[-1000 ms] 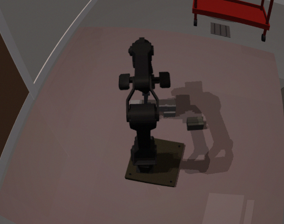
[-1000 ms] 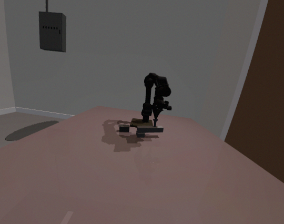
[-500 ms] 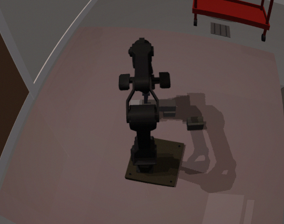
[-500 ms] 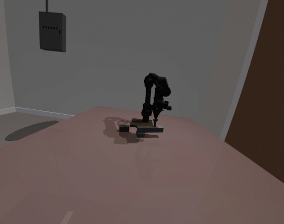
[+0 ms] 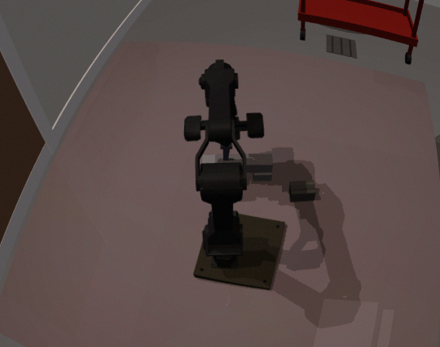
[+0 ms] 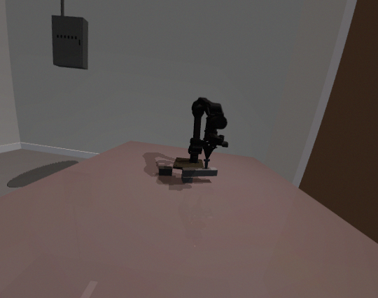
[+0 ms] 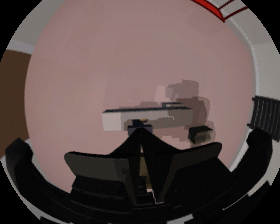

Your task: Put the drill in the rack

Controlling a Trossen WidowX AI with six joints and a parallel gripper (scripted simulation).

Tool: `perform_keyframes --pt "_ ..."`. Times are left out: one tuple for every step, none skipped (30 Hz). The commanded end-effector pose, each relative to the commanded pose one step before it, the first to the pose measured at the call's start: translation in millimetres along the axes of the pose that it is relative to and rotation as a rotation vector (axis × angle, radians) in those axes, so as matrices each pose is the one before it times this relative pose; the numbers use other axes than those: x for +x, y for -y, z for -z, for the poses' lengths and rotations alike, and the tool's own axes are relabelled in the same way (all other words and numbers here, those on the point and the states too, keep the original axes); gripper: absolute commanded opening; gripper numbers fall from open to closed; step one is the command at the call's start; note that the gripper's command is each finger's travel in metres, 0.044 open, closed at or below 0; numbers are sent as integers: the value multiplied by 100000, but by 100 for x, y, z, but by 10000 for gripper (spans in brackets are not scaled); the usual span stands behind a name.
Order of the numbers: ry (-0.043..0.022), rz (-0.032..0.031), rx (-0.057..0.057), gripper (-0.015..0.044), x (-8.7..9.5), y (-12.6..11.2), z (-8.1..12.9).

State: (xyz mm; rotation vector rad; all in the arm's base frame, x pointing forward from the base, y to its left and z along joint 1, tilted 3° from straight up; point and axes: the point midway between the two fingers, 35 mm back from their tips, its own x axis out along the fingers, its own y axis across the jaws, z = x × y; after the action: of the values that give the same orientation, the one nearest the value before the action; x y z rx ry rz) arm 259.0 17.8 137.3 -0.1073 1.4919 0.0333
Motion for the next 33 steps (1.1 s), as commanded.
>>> perform_keyframes --pt "-7418 -290 -101 0 2417 -190 772" --pt "0 0 0 0 30 -2 -1" --pt "0 0 0 0 31 -2 -1" --pt "0 0 0 0 32 -2 -1" --pt "0 0 0 0 34 -2 -2" --pt "0 0 0 0 36 -2 -2" --pt "0 0 0 0 38 -3 -3" --pt "0 0 0 0 40 -3 -3" --pt "0 0 0 0 43 -3 -4" --pt "0 0 0 0 45 -3 -4" --pt "0 0 0 0 34 -2 -5" --pt "0 0 0 0 23 -2 -3" --pt "0 0 0 0 8 -1 -1" --pt "1 0 0 0 0 -1 -7" --pt "4 0 0 26 -189 4 -46" --pt "6 -1 0 53 -341 7 -79" --pt "9 -1 0 79 -509 10 -110" --pt "10 -2 0 105 -699 14 -134" --pt "9 -2 0 131 -778 15 -125" --pt "8 -2 0 158 -872 17 -112" --pt "6 -2 0 184 -972 19 -90" --pt "2 -2 0 210 -1045 21 -55" --pt "-1 -2 0 236 -1071 22 -11" --pt "-4 -2 0 262 -851 18 23" --pt "-4 -1 0 289 -515 11 28" --pt "-1 0 0 315 -172 4 12" --pt "0 0 0 341 0 0 0" --pt "0 0 0 367 0 0 0" --pt "1091 423 -1394 394 950 168 -158" --pt "38 38 -3393 420 207 345 -126" --pt "58 70 -5656 440 347 589 -177" --pt "61 96 -6929 440 428 742 -150" --pt "48 107 -6934 440 432 759 -69"
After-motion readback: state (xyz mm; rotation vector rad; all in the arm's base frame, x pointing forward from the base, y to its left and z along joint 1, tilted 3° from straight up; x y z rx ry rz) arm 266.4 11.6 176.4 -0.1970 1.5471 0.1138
